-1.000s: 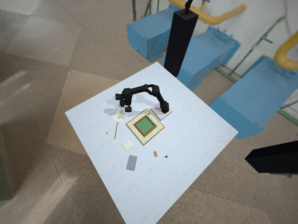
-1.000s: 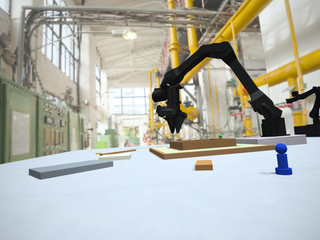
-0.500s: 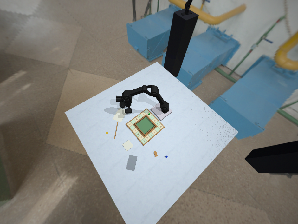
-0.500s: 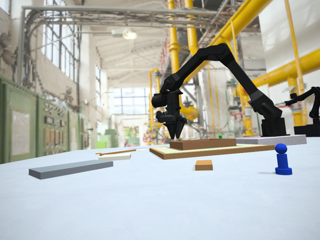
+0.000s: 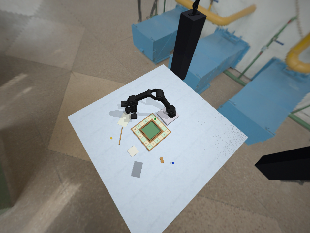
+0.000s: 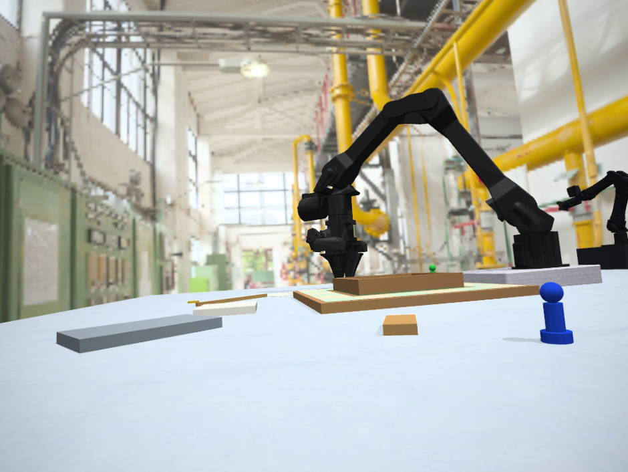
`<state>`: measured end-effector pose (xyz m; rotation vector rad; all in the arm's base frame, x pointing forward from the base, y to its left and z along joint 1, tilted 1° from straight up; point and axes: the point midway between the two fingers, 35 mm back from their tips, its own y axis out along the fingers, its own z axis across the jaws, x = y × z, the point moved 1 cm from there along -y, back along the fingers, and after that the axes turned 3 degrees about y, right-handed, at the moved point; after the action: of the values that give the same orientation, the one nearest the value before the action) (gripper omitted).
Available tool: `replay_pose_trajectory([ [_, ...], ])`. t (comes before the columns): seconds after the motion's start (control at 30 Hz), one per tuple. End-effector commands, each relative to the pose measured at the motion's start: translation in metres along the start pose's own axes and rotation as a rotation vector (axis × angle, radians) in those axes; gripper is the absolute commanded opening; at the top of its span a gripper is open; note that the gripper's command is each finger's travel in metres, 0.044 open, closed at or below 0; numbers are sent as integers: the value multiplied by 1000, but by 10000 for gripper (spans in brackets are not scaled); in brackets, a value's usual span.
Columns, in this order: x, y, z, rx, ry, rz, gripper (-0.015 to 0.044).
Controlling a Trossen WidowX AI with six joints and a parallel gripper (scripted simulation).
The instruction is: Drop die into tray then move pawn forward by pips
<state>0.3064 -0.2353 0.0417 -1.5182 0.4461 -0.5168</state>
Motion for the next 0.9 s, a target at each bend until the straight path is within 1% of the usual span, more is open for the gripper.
replay_pose_trajectory([
  [0.0, -2, 6, 0, -4, -2, 8, 275],
  [0.2, -2, 6, 0, -4, -2, 8, 117],
  [0.4, -2, 6, 0, -4, -2, 8, 78],
  [0.5, -1, 2, -1, -4, -2, 8, 0],
  [0.87, 1, -68, -4, -4, -2, 8, 0],
])
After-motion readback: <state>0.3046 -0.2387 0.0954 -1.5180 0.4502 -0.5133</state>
